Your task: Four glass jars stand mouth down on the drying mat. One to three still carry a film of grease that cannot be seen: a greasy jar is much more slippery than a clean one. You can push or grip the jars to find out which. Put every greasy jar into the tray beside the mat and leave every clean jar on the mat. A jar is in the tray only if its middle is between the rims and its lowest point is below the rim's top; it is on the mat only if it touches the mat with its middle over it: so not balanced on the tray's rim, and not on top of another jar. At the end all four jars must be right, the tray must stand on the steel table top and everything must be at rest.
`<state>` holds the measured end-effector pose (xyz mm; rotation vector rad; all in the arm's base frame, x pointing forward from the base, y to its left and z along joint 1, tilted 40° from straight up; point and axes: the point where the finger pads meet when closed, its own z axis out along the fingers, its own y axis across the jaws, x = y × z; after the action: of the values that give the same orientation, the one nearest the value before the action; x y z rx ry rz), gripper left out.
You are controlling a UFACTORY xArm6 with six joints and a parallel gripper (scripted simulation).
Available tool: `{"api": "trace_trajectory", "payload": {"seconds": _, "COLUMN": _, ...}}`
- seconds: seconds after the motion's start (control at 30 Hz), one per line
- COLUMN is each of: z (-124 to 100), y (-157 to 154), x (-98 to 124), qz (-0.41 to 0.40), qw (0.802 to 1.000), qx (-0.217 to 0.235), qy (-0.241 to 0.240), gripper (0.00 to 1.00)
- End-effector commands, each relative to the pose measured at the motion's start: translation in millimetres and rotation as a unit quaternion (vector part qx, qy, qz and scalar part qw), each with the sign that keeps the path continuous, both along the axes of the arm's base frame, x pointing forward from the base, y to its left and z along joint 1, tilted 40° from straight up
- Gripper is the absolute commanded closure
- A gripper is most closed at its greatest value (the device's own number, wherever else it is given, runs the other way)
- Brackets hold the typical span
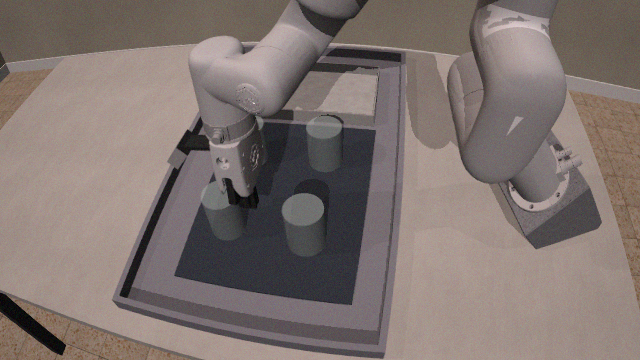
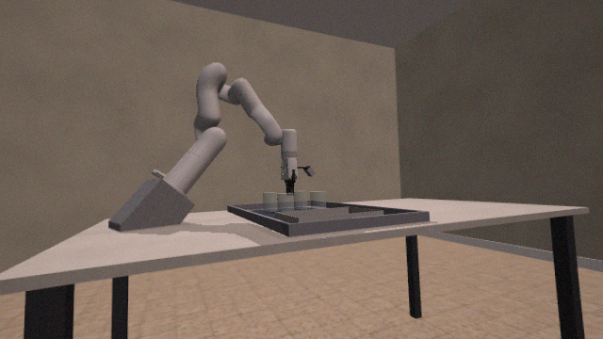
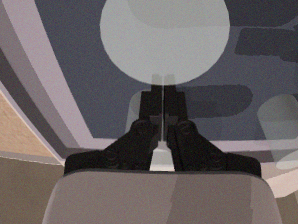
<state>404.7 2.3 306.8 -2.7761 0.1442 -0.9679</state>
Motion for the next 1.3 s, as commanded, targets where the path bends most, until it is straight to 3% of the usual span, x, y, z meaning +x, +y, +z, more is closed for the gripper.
{"api": "trace_trajectory", "payload": {"seconds": 0.0, "z": 1.9, "y": -0.2, "x": 0.8, "qz": 0.000, "qw": 1.000, "qx": 0.000, "qy": -0.002, "gripper": 1.00}}
{"api": "trace_trajectory", "payload": {"seconds": 1.27, "z": 5.6, "y": -1.1, "x": 3.6, "qz": 0.000, "qw": 1.000, "qx": 0.000, "qy": -0.002, "gripper": 1.00}}
